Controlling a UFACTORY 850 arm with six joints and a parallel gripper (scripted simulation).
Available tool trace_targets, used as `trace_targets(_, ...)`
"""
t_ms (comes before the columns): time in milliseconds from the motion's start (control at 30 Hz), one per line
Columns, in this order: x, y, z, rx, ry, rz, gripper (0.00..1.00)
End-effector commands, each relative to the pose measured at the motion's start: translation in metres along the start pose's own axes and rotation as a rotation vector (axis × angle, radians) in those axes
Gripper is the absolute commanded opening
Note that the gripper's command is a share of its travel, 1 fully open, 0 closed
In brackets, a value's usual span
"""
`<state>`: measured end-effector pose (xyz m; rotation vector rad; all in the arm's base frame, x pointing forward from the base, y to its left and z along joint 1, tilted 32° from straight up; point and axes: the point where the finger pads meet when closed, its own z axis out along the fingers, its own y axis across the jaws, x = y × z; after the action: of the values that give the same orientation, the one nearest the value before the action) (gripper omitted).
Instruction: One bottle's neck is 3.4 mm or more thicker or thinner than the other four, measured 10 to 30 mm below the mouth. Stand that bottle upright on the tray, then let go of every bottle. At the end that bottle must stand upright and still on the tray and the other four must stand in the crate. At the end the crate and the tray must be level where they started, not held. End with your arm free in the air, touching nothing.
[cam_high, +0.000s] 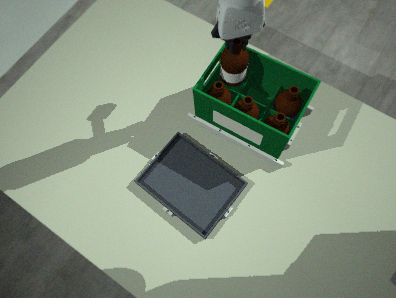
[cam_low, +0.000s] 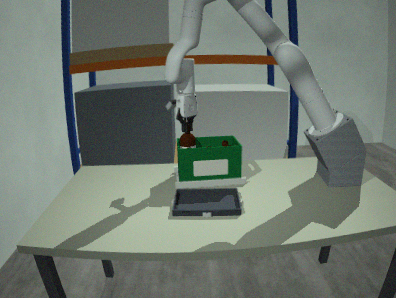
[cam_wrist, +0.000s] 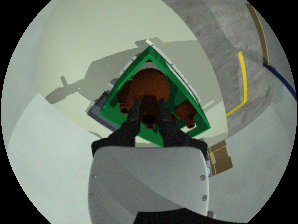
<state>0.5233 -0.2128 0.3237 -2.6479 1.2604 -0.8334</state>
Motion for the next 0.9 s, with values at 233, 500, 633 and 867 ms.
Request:
trace_targets(233, 0.0008, -0.0004, -0.0007, 0.001, 0.002, 0.0, 0.0)
trace_targets(500, 0.0008, -0.0004, -0.0009, 0.001, 0.002, 0.0, 0.0)
trace_targets(633, 0.0008, -0.0005, -0.0011, 0.001, 0.002, 0.0, 0.0)
trace_targets(867, 0.0008, -0.0005, -0.0034, 0.001, 0.002, 0.0, 0.0)
